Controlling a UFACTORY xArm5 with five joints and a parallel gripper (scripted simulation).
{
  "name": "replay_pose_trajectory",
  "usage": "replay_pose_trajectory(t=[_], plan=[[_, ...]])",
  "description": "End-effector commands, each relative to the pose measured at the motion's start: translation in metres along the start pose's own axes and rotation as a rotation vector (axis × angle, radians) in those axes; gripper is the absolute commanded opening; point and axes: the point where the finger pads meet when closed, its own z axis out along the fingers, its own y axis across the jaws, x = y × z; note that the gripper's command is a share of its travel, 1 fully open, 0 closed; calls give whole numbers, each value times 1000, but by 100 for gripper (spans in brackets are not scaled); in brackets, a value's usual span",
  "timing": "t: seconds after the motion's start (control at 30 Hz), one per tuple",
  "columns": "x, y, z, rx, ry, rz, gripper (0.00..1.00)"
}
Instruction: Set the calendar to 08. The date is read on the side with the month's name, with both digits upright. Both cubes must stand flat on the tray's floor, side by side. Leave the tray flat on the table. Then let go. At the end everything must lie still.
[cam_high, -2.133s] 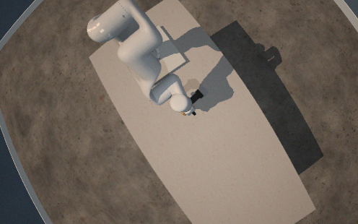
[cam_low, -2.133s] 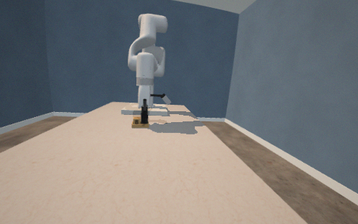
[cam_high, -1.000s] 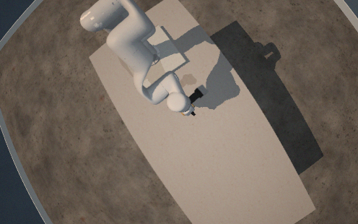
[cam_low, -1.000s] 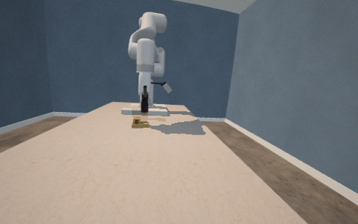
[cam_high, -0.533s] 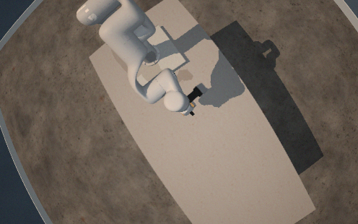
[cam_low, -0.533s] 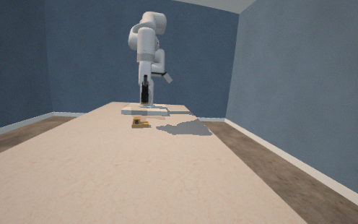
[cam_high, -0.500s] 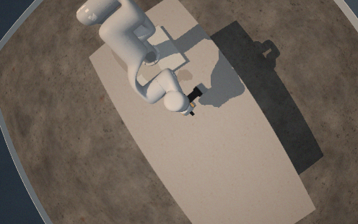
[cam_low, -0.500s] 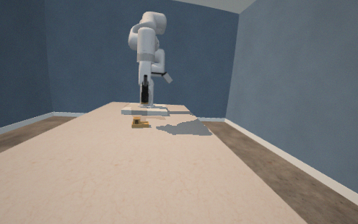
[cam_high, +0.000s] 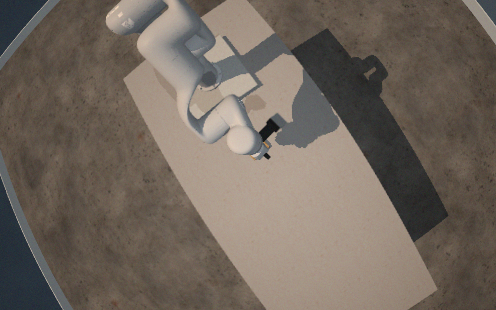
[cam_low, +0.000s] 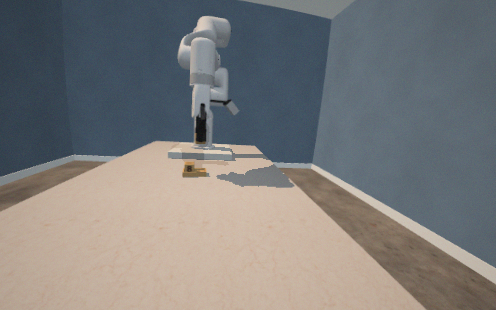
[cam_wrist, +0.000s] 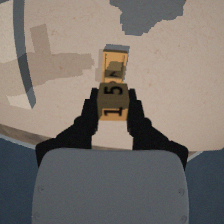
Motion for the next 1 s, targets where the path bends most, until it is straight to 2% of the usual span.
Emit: replay_pose_trajectory(t=[0.0,0.2,0.3,0.4,0.53,0.77,0.83,0.97], plan=[[0,1,-1,-3,-1,-115,29],[0,1,-1,-3,-1,-326,29],[0,1,-1,-3,-1,-333,29],[0,1,-1,-3,-1,-485,29],[0,1,-1,-3,-1,-571,29],[0,1,-1,-3,-2,-818,29],[0,1,-1,-3,-2,-818,29],[0,1,-2,-3,-2,-985,29]])
